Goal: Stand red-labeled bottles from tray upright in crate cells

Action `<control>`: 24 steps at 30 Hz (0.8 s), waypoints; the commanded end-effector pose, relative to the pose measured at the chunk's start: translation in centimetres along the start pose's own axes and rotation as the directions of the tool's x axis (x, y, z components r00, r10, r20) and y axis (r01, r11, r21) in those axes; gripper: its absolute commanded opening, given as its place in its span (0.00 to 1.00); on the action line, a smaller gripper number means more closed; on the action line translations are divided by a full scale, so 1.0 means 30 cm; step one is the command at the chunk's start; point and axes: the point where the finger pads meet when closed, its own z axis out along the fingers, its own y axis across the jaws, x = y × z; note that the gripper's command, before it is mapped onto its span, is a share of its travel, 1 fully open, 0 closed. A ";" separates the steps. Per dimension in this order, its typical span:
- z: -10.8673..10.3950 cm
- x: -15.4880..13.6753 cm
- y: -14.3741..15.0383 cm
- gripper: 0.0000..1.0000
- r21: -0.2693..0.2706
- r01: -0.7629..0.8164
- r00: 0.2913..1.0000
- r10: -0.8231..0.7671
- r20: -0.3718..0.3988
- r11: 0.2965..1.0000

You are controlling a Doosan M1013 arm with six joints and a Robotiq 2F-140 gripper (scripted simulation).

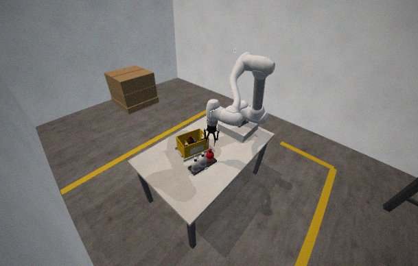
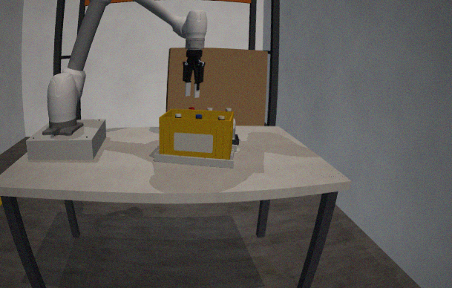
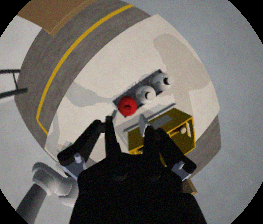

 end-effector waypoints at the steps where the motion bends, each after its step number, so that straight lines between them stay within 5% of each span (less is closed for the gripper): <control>1: 0.011 0.000 0.000 0.38 0.000 0.000 1.000 0.000 0.000 1.000; 24: 0.097 0.001 0.000 0.38 0.000 0.000 1.000 0.000 0.000 1.000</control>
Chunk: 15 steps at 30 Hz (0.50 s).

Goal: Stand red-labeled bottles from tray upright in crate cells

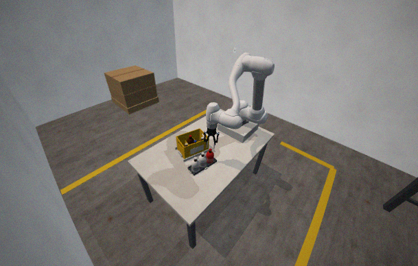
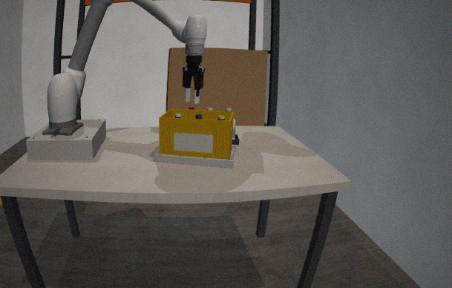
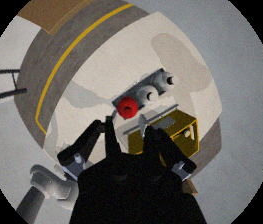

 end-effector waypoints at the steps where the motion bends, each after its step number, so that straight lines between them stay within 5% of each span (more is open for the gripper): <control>1: 0.005 0.000 0.000 0.38 0.000 0.000 1.000 0.000 0.000 1.000; 15: 0.014 0.000 0.000 0.38 0.000 0.000 1.000 0.000 0.000 1.000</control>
